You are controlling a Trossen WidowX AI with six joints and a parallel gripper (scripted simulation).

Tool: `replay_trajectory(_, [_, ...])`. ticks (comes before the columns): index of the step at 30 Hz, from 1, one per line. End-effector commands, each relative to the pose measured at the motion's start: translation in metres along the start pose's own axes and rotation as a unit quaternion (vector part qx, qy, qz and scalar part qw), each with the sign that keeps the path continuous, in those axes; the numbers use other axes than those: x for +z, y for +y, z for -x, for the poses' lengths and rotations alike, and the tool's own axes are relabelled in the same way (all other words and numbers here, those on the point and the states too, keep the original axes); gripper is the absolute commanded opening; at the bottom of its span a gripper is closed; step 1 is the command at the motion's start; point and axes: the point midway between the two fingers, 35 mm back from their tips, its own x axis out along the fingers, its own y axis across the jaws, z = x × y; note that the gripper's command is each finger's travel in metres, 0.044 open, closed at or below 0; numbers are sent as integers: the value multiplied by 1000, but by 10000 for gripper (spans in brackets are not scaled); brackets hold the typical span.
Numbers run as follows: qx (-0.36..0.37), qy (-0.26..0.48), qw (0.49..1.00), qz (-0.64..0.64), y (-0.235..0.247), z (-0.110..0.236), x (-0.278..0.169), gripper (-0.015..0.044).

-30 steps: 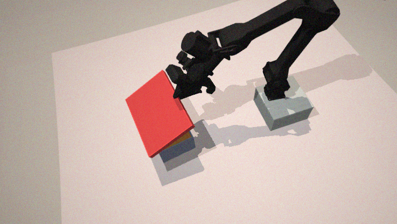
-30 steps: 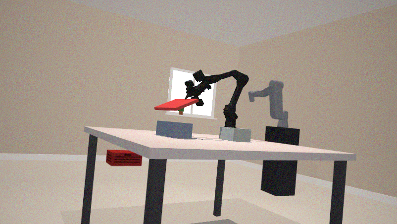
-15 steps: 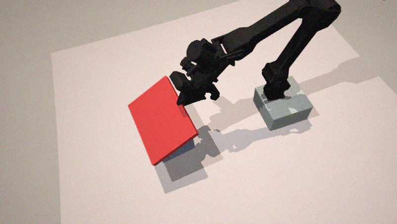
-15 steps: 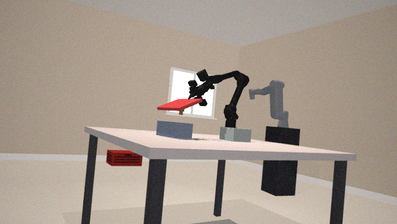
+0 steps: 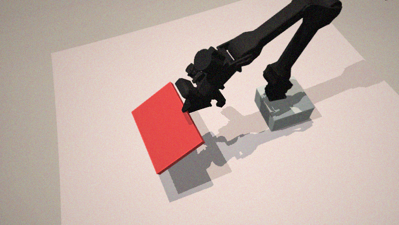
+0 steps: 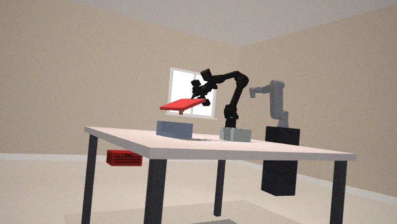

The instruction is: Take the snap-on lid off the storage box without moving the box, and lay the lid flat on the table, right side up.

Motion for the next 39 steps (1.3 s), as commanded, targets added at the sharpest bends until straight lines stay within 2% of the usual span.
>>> replay_trajectory(1, [2, -2, 1000, -1, 1, 1, -7, 0])
replay_trajectory(39, [2, 0, 1000, -4, -2, 4, -84, 0])
